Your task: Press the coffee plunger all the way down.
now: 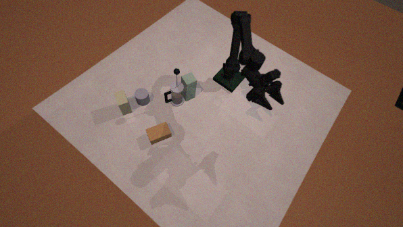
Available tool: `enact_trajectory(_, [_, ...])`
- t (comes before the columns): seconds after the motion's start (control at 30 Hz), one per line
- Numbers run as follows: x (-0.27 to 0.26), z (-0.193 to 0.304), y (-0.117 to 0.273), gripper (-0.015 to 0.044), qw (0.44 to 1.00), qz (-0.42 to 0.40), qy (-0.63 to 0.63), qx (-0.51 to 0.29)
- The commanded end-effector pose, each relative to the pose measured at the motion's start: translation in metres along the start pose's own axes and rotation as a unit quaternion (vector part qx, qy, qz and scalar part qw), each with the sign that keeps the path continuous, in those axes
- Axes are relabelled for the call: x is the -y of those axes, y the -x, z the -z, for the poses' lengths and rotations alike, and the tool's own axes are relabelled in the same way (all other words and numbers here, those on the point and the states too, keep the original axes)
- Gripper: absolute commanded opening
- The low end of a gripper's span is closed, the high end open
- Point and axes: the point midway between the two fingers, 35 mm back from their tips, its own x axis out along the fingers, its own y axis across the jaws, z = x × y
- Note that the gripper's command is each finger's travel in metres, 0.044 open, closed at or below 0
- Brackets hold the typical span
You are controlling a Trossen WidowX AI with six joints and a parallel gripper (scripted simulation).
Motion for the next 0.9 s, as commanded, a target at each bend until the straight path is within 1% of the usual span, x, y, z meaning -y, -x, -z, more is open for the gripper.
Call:
enact_trajectory(0.0, [0.059,0.020,0.034,0.0440,0.991,0.106,-0.054,-0.062])
enact_trajectory(0.2, [0.126,0.053,0.105,0.0440,0.945,0.255,-0.134,-0.153])
enact_trajectory(0.4, [0.165,0.076,0.194,0.0440,0.861,0.404,-0.213,-0.225])
enact_trajectory(0.57, [0.172,0.085,0.275,0.0440,0.764,0.521,-0.273,-0.267])
enact_trajectory(0.73, [0.156,0.084,0.356,0.0440,0.641,0.632,-0.324,-0.291])
enact_trajectory(0.77, [0.153,0.083,0.364,0.0440,0.628,0.642,-0.329,-0.292])
enact_trajectory(0.87, [0.151,0.087,0.366,0.0440,0.623,0.646,-0.330,-0.293])
